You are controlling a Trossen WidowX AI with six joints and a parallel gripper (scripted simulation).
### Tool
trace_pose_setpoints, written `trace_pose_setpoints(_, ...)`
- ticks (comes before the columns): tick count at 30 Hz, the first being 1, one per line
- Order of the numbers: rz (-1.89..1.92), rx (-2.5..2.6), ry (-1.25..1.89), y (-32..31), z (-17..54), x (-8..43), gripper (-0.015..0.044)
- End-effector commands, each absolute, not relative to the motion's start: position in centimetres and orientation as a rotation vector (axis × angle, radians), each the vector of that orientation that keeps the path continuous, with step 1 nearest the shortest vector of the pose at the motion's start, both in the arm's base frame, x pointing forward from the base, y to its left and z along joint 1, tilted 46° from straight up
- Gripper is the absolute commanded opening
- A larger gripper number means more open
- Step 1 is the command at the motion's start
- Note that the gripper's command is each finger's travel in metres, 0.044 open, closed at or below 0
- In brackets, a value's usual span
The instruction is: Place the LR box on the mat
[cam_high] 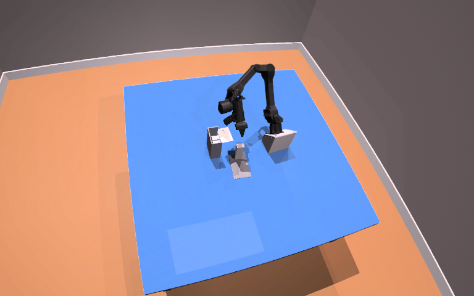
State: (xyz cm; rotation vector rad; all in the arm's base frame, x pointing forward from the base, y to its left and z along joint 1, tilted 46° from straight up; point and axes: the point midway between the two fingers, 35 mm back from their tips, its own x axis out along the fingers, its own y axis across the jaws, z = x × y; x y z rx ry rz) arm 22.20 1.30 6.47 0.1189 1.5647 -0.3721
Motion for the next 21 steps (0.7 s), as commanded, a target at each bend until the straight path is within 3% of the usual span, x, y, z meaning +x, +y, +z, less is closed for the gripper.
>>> trace_pose_setpoints(1,-0.471,0.158,1.550,1.48,6.48,22.41,0.0000)
trace_pose_setpoints(21,-0.953,0.342,1.384,2.28,5.89,22.72,0.0000)
